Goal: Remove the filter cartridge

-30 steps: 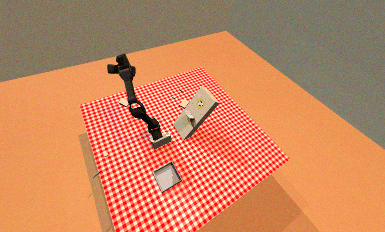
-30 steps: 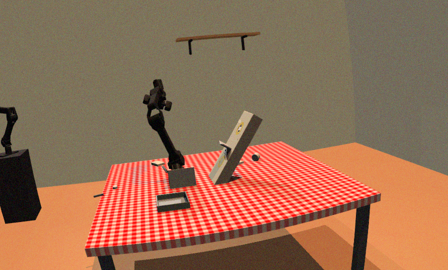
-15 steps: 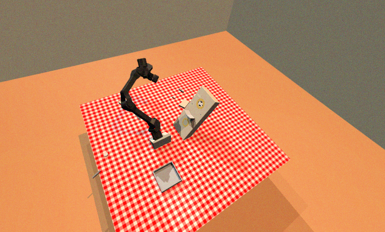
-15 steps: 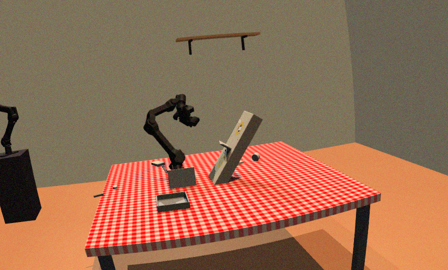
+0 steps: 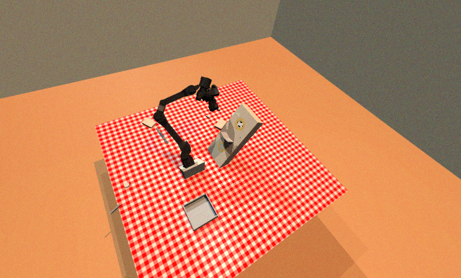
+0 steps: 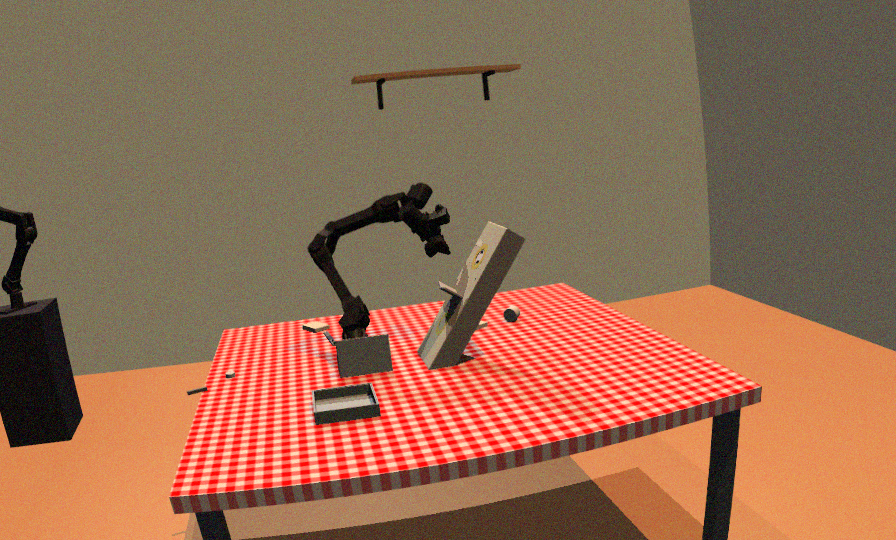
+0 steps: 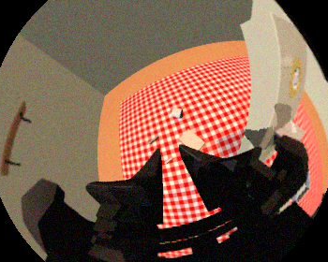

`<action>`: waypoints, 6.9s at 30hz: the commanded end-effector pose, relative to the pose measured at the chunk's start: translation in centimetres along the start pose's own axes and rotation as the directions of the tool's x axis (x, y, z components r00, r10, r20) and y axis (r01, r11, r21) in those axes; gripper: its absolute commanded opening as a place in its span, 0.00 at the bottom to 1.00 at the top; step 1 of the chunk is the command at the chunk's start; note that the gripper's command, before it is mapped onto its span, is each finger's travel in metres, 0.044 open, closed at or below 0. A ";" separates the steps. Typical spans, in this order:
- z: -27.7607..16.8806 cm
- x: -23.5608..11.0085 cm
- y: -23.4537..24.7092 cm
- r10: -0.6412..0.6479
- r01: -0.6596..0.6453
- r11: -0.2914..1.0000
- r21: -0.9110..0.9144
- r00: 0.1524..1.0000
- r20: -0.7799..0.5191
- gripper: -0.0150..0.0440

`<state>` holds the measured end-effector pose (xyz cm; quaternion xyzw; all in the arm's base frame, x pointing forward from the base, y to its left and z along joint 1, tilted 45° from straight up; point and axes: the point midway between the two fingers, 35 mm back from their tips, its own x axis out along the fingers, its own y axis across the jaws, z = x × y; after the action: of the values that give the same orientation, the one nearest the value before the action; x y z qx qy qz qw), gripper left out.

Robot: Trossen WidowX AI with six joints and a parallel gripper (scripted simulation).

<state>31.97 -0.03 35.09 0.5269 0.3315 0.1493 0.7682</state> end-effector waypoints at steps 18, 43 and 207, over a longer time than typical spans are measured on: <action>8.5 -12.3 -24.2 -0.155 -0.156 0.570 0.806 0.944 0.292 0.45; 9.5 -9.3 -24.8 -0.159 -0.150 0.572 0.807 0.944 0.289 0.45; 10.9 -4.8 -25.3 -0.151 0.300 0.765 -0.570 0.944 0.294 0.25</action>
<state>31.92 -21.01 16.61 0.2466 0.2310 0.0848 0.9374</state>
